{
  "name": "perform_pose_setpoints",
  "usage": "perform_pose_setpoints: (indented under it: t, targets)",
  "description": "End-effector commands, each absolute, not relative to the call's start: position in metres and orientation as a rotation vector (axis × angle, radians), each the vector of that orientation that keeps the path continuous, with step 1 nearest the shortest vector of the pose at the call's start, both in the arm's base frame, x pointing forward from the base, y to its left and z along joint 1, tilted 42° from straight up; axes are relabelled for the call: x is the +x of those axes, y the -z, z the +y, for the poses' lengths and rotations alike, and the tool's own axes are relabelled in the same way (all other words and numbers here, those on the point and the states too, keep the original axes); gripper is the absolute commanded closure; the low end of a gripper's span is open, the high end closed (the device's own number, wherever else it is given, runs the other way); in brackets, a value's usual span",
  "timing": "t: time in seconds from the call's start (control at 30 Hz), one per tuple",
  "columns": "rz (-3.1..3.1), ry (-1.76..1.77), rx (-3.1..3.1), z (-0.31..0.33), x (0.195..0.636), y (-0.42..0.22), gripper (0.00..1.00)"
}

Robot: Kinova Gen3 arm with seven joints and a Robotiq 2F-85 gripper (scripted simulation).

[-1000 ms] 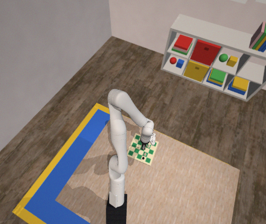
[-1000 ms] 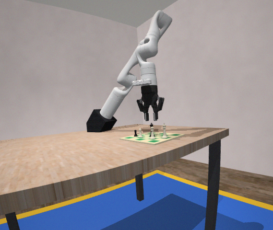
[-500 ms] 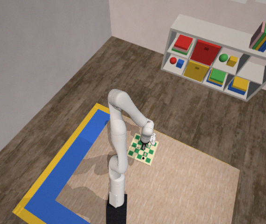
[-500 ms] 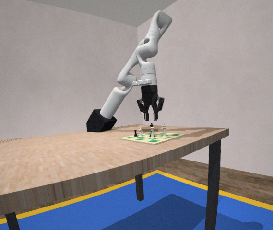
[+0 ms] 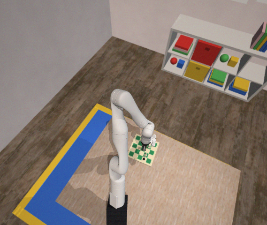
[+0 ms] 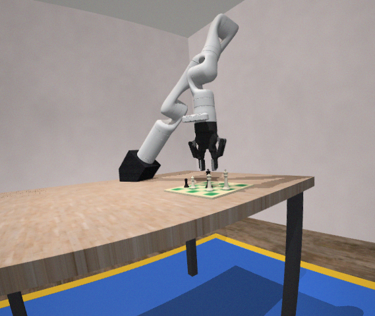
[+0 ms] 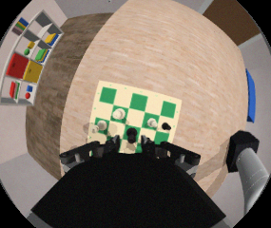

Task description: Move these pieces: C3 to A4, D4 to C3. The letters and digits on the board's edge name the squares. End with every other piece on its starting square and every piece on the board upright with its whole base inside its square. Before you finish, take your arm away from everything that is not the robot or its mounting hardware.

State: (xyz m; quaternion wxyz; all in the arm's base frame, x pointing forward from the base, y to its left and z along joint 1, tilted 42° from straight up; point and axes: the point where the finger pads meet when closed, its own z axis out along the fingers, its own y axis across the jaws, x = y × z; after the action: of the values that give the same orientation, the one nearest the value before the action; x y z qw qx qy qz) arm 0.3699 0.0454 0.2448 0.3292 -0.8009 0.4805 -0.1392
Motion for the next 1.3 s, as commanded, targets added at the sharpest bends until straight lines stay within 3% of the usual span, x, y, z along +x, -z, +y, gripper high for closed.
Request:
perform_pose_setpoints:
  t: [0.0, 1.27]
  targets:
    - [1.26, 0.356, -2.1, 0.047, 0.371, -0.239, 0.59]
    - [1.26, 0.356, -2.1, 0.056, 0.383, -0.222, 0.59]
